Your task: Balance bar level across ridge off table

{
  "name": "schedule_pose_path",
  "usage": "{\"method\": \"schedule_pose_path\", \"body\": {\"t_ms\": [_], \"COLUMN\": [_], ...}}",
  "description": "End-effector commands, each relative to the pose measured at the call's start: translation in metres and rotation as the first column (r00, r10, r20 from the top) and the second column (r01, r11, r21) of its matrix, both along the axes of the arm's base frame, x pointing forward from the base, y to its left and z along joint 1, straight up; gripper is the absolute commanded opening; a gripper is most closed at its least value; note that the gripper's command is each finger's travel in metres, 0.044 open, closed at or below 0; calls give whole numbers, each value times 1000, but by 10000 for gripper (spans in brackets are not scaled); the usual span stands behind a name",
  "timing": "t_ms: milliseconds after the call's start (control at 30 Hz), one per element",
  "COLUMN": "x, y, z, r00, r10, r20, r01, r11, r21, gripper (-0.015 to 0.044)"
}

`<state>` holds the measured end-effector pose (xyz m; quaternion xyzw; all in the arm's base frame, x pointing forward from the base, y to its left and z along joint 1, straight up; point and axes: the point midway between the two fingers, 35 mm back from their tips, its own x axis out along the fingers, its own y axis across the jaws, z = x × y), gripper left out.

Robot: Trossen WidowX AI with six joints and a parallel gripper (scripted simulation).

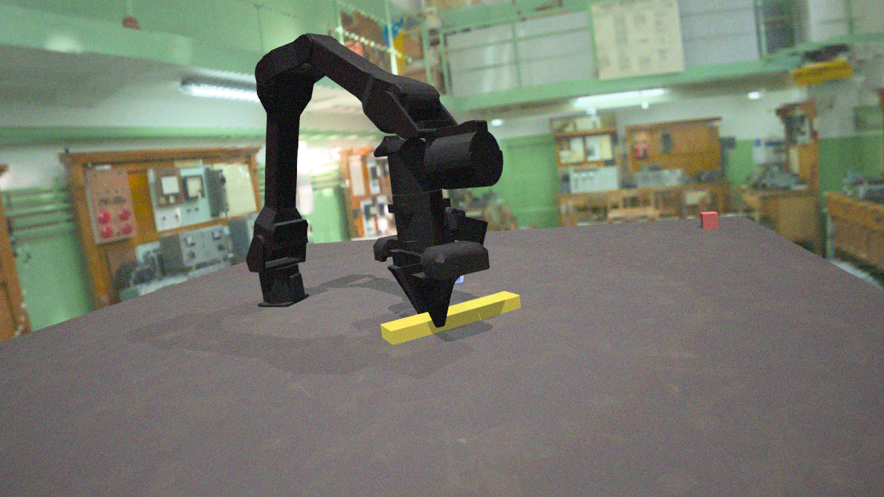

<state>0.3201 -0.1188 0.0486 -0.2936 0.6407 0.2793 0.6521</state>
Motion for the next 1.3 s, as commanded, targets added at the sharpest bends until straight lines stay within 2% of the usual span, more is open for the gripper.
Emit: {"method": "schedule_pose_path", "body": {"t_ms": [0,100,200,233,1267], "x": [0,0,1,1,1], "y": [0,0,0,0,0], "z": [0,0,4,6,87], "r00": [1000,1000,1000,1000,1000], "r10": [0,0,0,0,3], "r20": [0,0,0,0,1], "r01": [0,0,0,0,-3], "r11": [1000,1000,1000,1000,1000], "r21": [0,0,0,0,2], "gripper": [105,85,6,0,0]}}
